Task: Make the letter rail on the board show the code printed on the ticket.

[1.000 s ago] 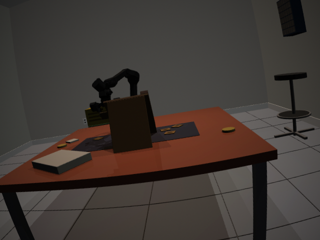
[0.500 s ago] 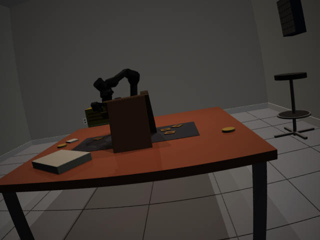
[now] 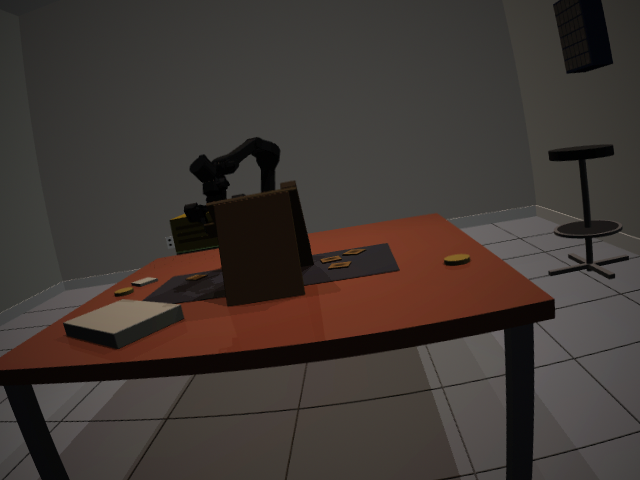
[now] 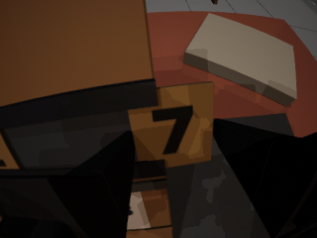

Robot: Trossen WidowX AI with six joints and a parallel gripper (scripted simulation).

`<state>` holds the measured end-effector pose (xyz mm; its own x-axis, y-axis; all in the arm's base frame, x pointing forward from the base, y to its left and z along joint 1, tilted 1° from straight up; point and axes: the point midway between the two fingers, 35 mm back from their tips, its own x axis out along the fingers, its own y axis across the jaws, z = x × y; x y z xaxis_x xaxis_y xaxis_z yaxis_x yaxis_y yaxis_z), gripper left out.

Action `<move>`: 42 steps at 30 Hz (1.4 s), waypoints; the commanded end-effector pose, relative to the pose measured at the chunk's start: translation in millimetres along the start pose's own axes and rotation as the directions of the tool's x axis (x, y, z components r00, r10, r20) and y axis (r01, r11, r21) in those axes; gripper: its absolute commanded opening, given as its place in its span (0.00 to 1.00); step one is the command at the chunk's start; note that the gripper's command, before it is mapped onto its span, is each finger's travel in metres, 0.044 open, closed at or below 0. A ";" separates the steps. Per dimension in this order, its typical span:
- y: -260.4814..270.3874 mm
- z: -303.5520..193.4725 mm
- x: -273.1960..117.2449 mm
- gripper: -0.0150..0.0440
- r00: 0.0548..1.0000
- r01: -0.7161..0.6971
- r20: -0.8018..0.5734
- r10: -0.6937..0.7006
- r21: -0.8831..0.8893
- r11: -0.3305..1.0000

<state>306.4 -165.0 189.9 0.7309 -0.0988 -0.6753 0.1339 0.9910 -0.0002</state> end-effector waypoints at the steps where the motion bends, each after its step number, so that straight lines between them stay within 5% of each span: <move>1: 1.8 -0.8 0.0 0.25 1.000 0.005 0.000 -0.005 0.005 1.000; 42: 22.4 -0.1 0.1 0.25 1.000 0.004 0.000 -0.004 0.007 1.000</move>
<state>309.6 -144.0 190.3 0.7311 -0.0974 -0.6753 0.1337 0.9910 0.0019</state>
